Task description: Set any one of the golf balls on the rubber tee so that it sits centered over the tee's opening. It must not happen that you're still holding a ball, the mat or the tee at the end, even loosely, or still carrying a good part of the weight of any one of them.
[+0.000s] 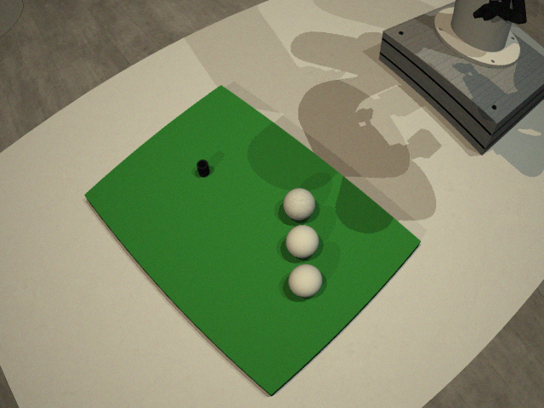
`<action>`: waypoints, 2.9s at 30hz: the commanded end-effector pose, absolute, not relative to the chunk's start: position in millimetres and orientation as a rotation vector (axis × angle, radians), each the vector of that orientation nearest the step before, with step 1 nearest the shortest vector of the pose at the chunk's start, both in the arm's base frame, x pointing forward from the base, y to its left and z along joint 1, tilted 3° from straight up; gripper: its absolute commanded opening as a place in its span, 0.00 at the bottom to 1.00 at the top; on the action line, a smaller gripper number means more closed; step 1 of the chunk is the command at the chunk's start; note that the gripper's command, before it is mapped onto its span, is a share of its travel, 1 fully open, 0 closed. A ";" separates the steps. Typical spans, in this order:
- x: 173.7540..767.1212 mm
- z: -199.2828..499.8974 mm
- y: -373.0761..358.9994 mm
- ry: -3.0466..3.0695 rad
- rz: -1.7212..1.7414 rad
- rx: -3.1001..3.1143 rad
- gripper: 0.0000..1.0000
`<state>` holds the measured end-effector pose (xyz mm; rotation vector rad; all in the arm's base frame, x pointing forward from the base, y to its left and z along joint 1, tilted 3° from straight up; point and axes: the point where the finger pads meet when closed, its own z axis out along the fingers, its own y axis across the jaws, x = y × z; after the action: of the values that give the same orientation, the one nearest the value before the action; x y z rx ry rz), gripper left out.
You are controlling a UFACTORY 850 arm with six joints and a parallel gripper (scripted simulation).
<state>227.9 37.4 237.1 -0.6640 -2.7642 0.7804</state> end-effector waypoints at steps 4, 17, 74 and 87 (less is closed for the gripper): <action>228.4 237.5 37.7 -2.765 0.780 -0.665 1.00; 228.4 237.5 37.7 -2.765 0.780 -0.665 1.00; 547.4 49.7 22.3 -1.279 0.045 -2.910 1.00; 546.9 32.7 21.6 -1.279 0.047 -2.912 1.00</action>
<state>546.7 22.2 48.2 -2.9091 -1.2786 0.0472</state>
